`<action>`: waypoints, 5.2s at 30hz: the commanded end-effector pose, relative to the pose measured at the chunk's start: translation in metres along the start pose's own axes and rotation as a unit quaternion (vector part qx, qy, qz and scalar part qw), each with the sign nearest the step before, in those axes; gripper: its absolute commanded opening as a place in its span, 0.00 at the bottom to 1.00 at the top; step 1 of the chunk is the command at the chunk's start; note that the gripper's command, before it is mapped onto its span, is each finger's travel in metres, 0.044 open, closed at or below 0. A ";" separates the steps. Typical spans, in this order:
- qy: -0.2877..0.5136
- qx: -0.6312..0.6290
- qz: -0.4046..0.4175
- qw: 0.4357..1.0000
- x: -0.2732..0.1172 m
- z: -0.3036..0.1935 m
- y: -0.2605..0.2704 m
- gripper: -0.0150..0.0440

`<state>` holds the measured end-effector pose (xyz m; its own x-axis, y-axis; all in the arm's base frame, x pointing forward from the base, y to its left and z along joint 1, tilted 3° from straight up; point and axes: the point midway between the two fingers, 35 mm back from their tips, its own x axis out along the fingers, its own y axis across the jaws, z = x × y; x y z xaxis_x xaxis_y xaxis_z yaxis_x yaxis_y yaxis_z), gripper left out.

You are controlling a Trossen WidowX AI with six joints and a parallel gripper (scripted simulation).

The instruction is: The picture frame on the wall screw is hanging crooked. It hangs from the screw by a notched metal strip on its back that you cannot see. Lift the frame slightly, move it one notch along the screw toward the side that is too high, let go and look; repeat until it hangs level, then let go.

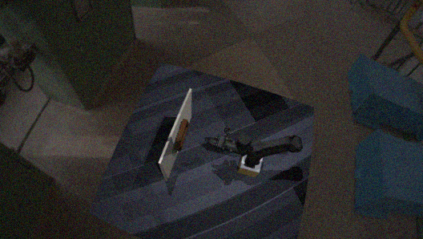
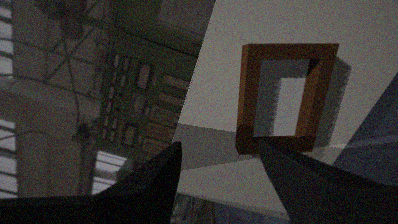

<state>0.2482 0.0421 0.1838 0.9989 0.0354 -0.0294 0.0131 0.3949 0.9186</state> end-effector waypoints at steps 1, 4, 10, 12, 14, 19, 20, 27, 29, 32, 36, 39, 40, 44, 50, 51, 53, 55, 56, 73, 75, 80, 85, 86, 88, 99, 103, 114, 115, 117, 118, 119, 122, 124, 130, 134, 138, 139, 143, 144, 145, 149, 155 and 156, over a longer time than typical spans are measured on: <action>-0.001 0.015 0.008 1.000 0.015 0.006 -0.003 0.69; -0.001 0.015 0.008 1.000 0.016 0.007 -0.003 0.69; -0.001 0.015 0.008 1.000 0.020 0.011 -0.005 0.69; -0.001 0.015 0.008 1.000 0.020 0.011 -0.005 0.69; -0.001 0.015 0.008 1.000 0.021 0.011 -0.005 0.69; -0.001 0.015 0.009 1.000 0.034 0.009 -0.007 0.69; -0.002 0.015 0.009 1.000 0.038 0.009 -0.008 0.69; -0.002 0.015 0.010 1.000 0.068 0.003 -0.021 0.69; -0.002 0.015 0.010 1.000 0.075 0.001 -0.027 0.69; -0.002 0.015 0.010 1.000 0.086 -0.003 -0.037 0.69; -0.002 0.015 0.010 1.000 0.097 -0.008 -0.054 0.69; -0.002 0.015 0.010 1.000 0.100 -0.010 -0.061 0.69; -0.002 0.015 0.010 1.000 0.100 -0.010 -0.061 0.69; -0.002 0.015 0.010 1.000 0.100 -0.010 -0.061 0.69; -0.002 0.015 0.010 1.000 0.100 -0.010 -0.061 0.69; -0.002 0.015 0.010 1.000 0.101 -0.010 -0.061 0.69; -0.002 0.015 0.010 1.000 0.102 -0.010 -0.061 0.69; -0.002 0.015 0.010 1.000 0.104 -0.010 -0.060 0.69; -0.002 0.015 0.010 1.000 0.106 -0.010 -0.060 0.69; -0.003 0.015 0.011 1.000 0.133 -0.010 -0.059 0.69; -0.003 0.015 0.012 1.000 0.136 -0.010 -0.059 0.69; -0.003 0.015 0.012 1.000 0.140 -0.010 -0.059 0.69; -0.003 0.015 0.012 1.000 0.140 -0.010 -0.059 0.69; -0.003 0.015 0.012 1.000 0.140 -0.010 -0.059 0.69; -0.003 0.015 0.012 1.000 0.140 -0.010 -0.059 0.69; -0.003 0.015 0.012 1.000 0.140 -0.010 -0.059 0.69; -0.003 0.015 0.012 1.000 0.140 -0.010 -0.059 0.69; -0.003 0.015 0.012 1.000 0.140 -0.010 -0.059 0.69; -0.003 0.015 0.012 1.000 0.140 -0.010 -0.059 0.69; -0.003 0.015 0.012 1.000 0.140 -0.010 -0.059 0.69; -0.003 0.015 0.012 1.000 0.140 -0.010 -0.059 0.69; -0.003 0.015 0.012 1.000 0.140 -0.010 -0.059 0.69; -0.003 0.015 0.012 1.000 0.140 -0.010 -0.059 0.65; -0.003 0.015 0.012 1.000 0.140 -0.010 -0.059 0.56; -0.003 0.015 0.012 1.000 0.140 -0.010 -0.059 0.36; -0.003 0.015 0.012 1.000 0.140 -0.010 -0.059 0.32; -0.003 0.015 0.012 1.000 0.140 -0.010 -0.059 0.25; -0.003 0.015 0.012 1.000 0.140 -0.010 -0.059 0.25; -0.003 0.015 0.012 1.000 0.140 -0.010 -0.059 0.25; -0.003 0.015 0.012 1.000 0.140 -0.010 -0.059 0.25; -0.003 0.015 0.012 1.000 0.140 -0.010 -0.059 0.25; -0.003 0.015 0.012 1.000 0.140 -0.010 -0.058 0.25; -0.003 0.015 0.012 1.000 0.140 -0.009 -0.056 0.25; -0.003 0.015 0.012 1.000 0.140 -0.009 -0.056 0.25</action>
<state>0.3872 0.0327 0.1225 0.9993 0.0378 -0.0085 -0.0062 0.3709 0.9286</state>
